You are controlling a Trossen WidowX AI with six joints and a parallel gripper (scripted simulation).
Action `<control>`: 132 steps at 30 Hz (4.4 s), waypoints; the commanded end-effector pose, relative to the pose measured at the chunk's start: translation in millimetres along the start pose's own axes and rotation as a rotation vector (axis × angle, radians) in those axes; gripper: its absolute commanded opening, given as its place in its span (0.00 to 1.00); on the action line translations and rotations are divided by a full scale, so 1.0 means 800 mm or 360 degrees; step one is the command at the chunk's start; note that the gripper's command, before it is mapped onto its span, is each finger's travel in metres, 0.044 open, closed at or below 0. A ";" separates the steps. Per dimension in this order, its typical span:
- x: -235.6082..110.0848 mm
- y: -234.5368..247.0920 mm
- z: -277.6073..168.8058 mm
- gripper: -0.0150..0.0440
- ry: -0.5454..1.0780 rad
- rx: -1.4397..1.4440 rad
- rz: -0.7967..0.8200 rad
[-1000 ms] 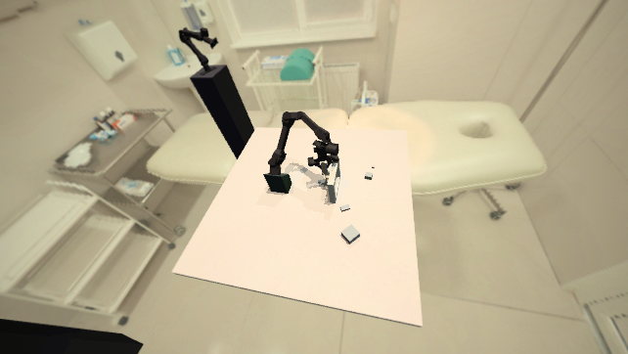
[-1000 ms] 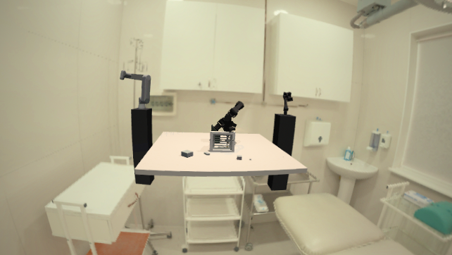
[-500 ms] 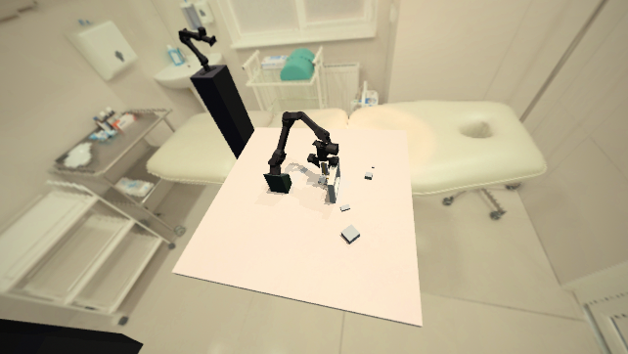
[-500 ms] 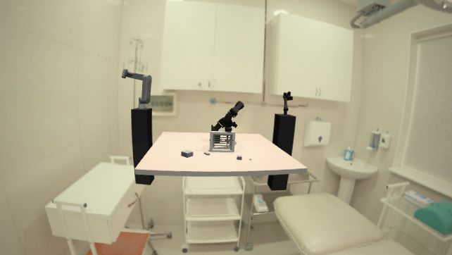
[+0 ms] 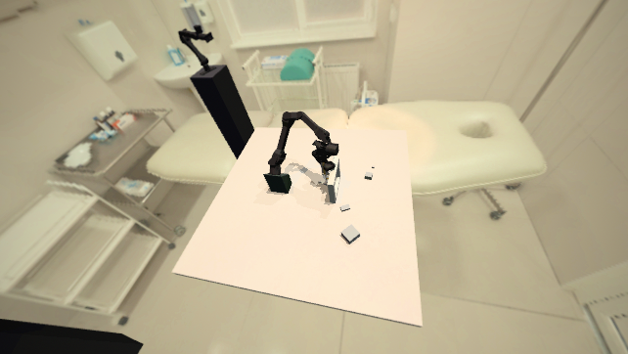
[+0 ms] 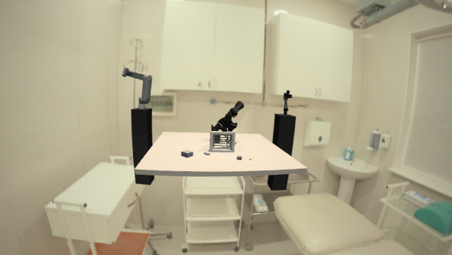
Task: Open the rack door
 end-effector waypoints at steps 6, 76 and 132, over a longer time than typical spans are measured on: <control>0.000 0.000 0.000 0.75 0.0001 0.0699 -0.0002; 0.000 0.000 0.000 0.50 -0.0001 0.3970 -0.0002; 0.000 0.000 -0.052 0.29 0.0001 0.3004 -0.0006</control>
Point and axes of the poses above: the point midway between the two fingers, 35 mm back from their tips, its own x axis out along the fingers, its own y axis across the jaws, z = x × y, the point moved 5 cm from there along -x, back along the fingers, and after that the axes turned 14 degrees about x, right-handed, at the moved point
